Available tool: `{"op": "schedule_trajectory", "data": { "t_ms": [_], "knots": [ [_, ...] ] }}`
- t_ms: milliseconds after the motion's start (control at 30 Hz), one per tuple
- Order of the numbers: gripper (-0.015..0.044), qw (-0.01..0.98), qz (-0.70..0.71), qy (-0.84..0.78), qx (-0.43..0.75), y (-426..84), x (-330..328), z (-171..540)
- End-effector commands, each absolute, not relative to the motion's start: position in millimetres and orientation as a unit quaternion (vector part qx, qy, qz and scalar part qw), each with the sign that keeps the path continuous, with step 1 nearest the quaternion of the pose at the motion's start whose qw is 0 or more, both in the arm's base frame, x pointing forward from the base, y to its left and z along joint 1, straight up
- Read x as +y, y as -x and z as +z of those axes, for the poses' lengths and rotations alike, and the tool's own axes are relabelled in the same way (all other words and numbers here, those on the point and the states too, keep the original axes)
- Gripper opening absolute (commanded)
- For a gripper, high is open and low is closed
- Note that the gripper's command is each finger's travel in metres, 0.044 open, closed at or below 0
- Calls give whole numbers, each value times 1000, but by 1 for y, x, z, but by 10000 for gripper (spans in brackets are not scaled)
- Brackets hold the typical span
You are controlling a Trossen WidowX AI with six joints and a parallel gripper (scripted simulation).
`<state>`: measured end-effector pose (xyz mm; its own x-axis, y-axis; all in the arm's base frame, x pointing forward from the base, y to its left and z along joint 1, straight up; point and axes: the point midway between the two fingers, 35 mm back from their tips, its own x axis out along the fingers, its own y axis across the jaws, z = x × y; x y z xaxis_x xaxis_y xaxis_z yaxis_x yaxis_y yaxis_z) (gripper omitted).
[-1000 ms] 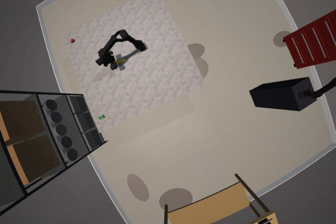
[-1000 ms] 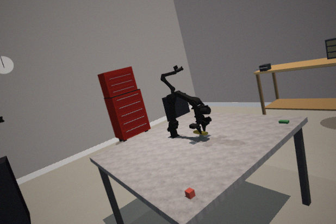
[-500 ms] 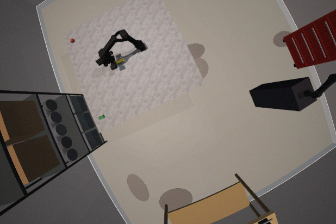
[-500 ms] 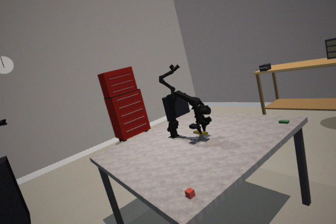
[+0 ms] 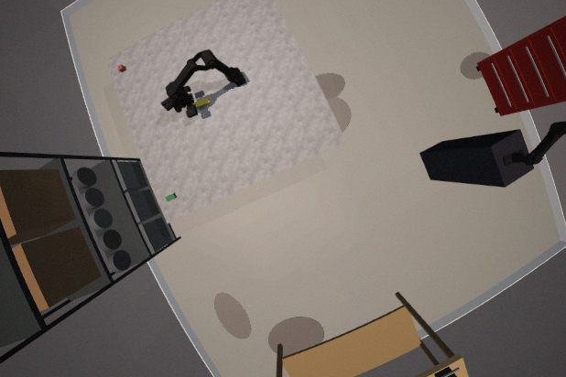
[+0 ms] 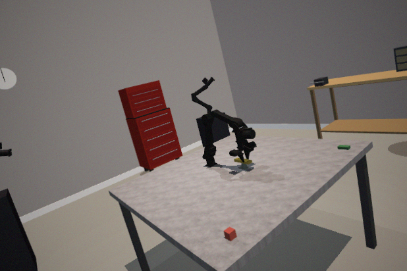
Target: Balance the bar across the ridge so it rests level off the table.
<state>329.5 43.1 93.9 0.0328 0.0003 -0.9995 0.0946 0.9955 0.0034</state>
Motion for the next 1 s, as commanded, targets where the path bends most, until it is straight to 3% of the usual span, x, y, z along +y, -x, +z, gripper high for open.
{"op": "schedule_trajectory", "data": {
  "t_ms": [0,967],
  "knots": [
    [0,717,-32,-36,696,-329,44,93],
    [0,717,-32,-36,696,-329,44,90]
  ]
}}
